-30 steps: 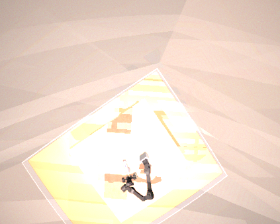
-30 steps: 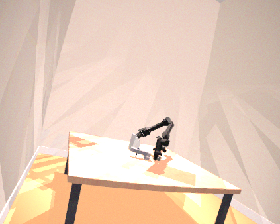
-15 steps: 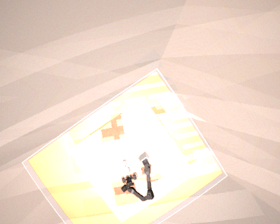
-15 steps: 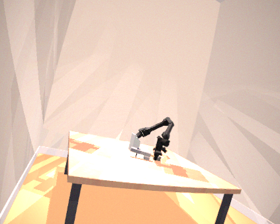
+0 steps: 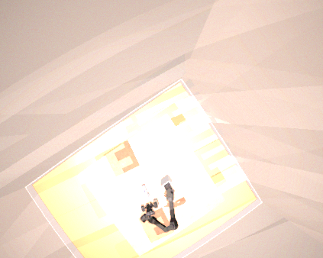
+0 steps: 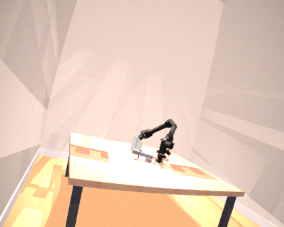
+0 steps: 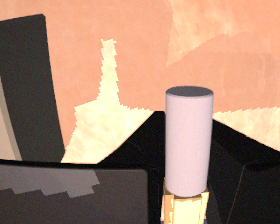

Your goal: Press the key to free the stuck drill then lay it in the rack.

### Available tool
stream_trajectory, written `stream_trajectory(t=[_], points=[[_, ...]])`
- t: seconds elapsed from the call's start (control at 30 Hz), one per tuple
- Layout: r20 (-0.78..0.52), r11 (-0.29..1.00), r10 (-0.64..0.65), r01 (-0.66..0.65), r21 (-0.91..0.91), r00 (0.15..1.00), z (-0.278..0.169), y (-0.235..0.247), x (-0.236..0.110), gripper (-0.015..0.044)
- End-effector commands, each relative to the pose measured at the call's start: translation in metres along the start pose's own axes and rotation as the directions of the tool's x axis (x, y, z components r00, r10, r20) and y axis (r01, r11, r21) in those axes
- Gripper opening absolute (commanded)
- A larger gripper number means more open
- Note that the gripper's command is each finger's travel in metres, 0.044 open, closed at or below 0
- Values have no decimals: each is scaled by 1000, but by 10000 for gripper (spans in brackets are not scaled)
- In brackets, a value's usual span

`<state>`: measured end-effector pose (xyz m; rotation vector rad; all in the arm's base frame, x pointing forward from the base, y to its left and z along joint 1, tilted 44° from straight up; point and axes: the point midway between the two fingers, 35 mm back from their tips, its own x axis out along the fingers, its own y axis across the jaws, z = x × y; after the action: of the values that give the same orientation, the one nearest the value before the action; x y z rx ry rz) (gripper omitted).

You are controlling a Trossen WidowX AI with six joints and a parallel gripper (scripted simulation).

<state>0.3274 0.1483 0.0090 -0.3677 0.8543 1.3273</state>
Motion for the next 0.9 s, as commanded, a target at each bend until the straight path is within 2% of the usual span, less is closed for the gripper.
stream_trajectory(t=[0.0, 0.87], points=[[5, 1000, -9, 9, 2, 1000, 9, -3, -3, 0], [7, 1000, -9, 9, 1, 1000, 45, -4, -2, 0]])
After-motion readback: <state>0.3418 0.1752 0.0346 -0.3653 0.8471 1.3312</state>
